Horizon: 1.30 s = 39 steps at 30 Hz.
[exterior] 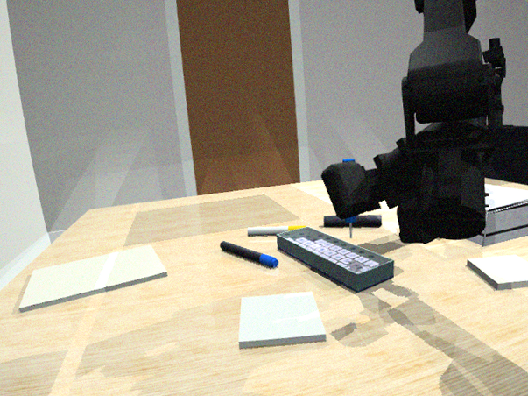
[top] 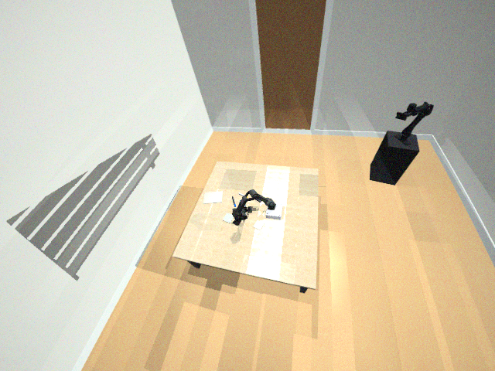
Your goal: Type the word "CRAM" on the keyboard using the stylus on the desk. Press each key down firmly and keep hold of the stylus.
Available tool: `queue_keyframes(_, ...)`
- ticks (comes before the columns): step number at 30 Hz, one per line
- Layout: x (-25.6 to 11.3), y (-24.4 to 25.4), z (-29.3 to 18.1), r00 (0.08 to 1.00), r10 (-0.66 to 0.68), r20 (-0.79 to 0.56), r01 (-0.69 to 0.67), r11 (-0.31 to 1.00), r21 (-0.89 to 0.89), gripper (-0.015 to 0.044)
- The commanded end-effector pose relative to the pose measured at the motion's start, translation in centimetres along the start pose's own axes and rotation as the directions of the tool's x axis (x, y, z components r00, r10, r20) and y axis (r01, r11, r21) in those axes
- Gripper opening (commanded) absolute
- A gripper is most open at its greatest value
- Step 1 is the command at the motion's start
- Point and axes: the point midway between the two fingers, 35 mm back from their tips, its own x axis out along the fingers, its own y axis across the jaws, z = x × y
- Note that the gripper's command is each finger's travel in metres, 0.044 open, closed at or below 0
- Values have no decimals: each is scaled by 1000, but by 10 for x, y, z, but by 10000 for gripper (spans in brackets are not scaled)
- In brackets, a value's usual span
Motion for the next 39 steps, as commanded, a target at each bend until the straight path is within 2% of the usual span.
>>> queue_keyframes(1, -1, -3, 0, 999, -51, 14, 52, 998, -37, 58)
queue_keyframes(10, -7, -14, -1, 974, -222, 53, 227, 964, -136, 0)
queue_keyframes(21, -18, -24, -12, 913, -405, 45, 403, 883, -240, 0)
queue_keyframes(39, -9, -24, 5, 909, -415, 42, 412, 877, -247, 0)
